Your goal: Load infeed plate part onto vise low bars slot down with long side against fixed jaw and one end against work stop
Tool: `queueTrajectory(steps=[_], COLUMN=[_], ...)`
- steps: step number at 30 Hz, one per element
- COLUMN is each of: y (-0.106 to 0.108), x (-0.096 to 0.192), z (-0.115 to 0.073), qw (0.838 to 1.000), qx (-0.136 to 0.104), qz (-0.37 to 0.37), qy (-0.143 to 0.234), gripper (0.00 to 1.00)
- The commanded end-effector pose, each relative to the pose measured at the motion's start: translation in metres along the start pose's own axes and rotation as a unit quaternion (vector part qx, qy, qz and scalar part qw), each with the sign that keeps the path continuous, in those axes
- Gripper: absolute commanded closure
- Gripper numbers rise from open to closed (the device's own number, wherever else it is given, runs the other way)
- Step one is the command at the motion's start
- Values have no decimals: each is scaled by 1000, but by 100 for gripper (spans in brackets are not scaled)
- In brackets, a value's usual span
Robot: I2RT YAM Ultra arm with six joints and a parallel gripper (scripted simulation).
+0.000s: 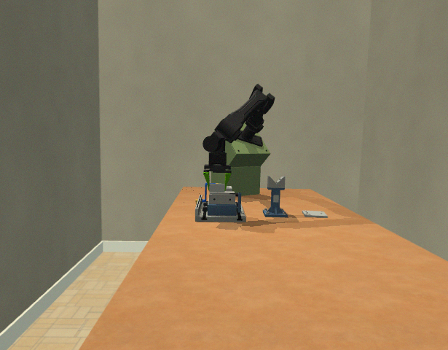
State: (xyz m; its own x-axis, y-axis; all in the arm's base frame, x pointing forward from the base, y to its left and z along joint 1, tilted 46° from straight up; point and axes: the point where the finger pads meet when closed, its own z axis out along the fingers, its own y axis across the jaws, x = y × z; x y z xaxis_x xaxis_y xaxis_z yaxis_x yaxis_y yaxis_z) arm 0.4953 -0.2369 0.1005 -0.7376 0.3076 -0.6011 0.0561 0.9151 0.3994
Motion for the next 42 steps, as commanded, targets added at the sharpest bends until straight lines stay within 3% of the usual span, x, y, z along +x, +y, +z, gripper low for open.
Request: queueTrajectory(steps=[1, 22, 37, 42], y=[-3, -9, -3, -8], x=[-6, -4, -17, -12], z=[-15, -3, -9, 1], qw=[1000, 1000, 1000, 1000], qx=[9, 9, 11, 11], qz=[3, 4, -7, -2], qy=[-12, -10, -24, -17], gripper=[100, 100, 100, 100])
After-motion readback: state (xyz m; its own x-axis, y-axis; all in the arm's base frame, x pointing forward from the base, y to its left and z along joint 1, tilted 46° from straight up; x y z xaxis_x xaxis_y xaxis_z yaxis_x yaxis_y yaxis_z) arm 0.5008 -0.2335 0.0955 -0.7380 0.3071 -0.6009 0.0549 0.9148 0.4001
